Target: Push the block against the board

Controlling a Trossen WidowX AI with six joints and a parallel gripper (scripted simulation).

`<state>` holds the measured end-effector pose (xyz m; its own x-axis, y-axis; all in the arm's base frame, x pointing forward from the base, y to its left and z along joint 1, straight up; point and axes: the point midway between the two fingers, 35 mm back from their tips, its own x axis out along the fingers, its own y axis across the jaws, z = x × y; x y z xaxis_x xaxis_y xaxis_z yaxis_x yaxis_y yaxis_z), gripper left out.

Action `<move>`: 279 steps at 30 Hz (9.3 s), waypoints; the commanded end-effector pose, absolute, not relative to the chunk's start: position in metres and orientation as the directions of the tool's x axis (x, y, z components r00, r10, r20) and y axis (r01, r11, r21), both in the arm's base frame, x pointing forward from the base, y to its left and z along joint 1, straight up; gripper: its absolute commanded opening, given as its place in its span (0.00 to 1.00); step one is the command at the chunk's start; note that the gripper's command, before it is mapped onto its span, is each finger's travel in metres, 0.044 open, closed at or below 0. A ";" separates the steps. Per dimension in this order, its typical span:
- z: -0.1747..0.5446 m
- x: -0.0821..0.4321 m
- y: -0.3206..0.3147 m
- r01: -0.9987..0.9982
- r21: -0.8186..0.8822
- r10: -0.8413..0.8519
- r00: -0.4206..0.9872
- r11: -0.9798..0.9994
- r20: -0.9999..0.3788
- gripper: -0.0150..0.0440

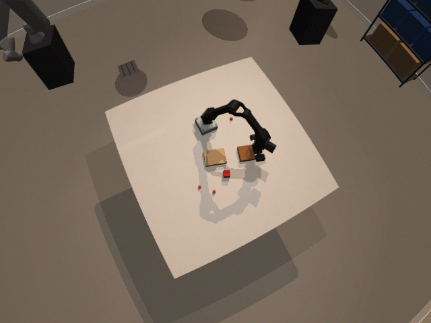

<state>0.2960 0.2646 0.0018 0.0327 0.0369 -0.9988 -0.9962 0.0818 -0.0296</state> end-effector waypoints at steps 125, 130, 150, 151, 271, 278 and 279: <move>-0.004 0.292 0.213 -0.997 -0.025 0.018 0.026 0.076 -0.999 0.25; -0.004 0.292 0.208 -0.997 -0.025 0.018 0.026 0.076 -0.999 0.25; -0.005 0.292 0.186 -0.997 -0.025 0.016 0.026 0.076 -1.000 0.25; -0.005 0.292 0.185 -0.997 -0.025 0.016 0.026 0.076 -1.000 0.25; -0.004 0.364 0.094 -0.131 0.005 0.009 0.032 0.991 -0.999 0.25; -0.004 0.358 0.093 -0.131 0.005 0.009 0.032 0.991 -0.999 0.25; -0.004 0.357 0.093 -0.131 0.005 0.009 0.031 0.991 -0.999 0.25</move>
<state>0.3593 0.0940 -0.0051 0.0268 0.0117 -0.9996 -0.1345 0.9909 0.0080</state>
